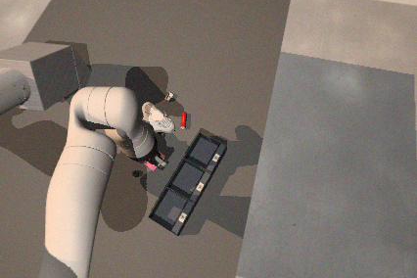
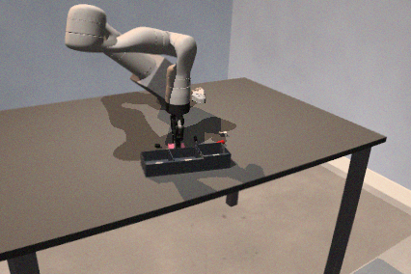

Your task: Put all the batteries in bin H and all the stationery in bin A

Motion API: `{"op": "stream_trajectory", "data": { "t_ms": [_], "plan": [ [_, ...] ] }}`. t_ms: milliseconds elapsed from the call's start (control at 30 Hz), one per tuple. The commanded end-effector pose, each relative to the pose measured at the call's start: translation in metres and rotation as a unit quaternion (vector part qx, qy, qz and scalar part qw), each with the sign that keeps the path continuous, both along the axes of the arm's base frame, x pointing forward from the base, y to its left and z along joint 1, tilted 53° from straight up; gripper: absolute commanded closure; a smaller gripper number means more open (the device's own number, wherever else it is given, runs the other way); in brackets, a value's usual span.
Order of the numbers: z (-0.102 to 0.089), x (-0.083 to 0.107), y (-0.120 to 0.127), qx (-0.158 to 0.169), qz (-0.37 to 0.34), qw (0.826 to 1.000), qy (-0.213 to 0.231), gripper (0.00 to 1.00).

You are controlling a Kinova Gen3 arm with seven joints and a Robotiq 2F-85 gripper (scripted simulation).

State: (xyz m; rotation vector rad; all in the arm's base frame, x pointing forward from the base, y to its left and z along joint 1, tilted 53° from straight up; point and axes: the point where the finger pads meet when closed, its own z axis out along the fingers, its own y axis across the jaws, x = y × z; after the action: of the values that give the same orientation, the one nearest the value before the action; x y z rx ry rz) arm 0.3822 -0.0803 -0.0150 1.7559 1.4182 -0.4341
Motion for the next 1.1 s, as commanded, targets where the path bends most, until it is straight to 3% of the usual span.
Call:
{"op": "stream_trajectory", "data": {
  "t_ms": [0,733,1067],
  "plan": [
    [0.0,0.0,0.0,0.0,0.0,1.0,0.0,0.65],
    [0.0,0.0,0.0,0.0,0.0,1.0,0.0,0.65],
    [0.02,-0.007,0.026,0.0,0.0,1.0,0.0,0.65]
  ]
}}
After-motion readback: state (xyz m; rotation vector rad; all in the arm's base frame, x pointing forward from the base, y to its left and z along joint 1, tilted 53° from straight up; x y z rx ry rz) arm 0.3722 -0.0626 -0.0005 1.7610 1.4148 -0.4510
